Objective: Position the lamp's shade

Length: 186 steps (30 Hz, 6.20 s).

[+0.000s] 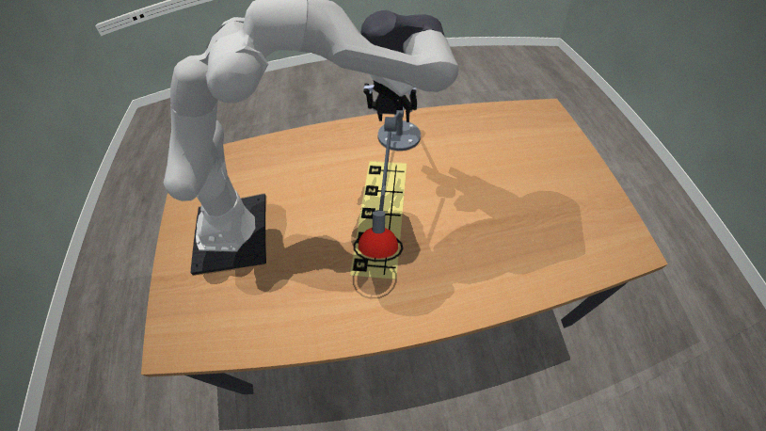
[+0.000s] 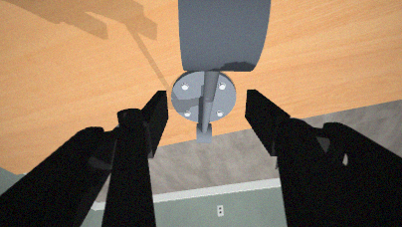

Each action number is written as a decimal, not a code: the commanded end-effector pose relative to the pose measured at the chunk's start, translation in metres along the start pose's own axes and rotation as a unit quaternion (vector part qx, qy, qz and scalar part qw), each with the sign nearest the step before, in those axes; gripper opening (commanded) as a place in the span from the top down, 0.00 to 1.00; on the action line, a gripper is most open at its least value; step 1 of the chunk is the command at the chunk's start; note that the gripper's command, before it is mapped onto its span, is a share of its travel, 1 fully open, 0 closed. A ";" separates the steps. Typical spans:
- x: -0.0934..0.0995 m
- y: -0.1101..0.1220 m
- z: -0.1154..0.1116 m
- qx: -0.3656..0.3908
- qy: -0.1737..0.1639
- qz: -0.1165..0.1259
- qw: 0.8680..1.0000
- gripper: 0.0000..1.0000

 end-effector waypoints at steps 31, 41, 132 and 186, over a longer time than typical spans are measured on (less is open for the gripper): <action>0.070 -0.008 -0.024 -0.001 -0.001 0.002 1.000 0.00; 0.104 -0.013 -0.036 0.004 -0.005 0.010 1.000 0.00; 0.211 0.051 0.220 -0.103 -0.003 0.023 0.994 0.00; 0.184 0.042 0.239 -0.047 0.018 -0.006 0.999 0.00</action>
Point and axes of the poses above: the point where the finger pads meet when closed, its own x axis back along the fingers, its own y axis across the jaws, z = x × y, the point moved 6 cm from there along x, back along the fingers, and after that the axes turned 10 degrees about x, right-handed, at the moved point
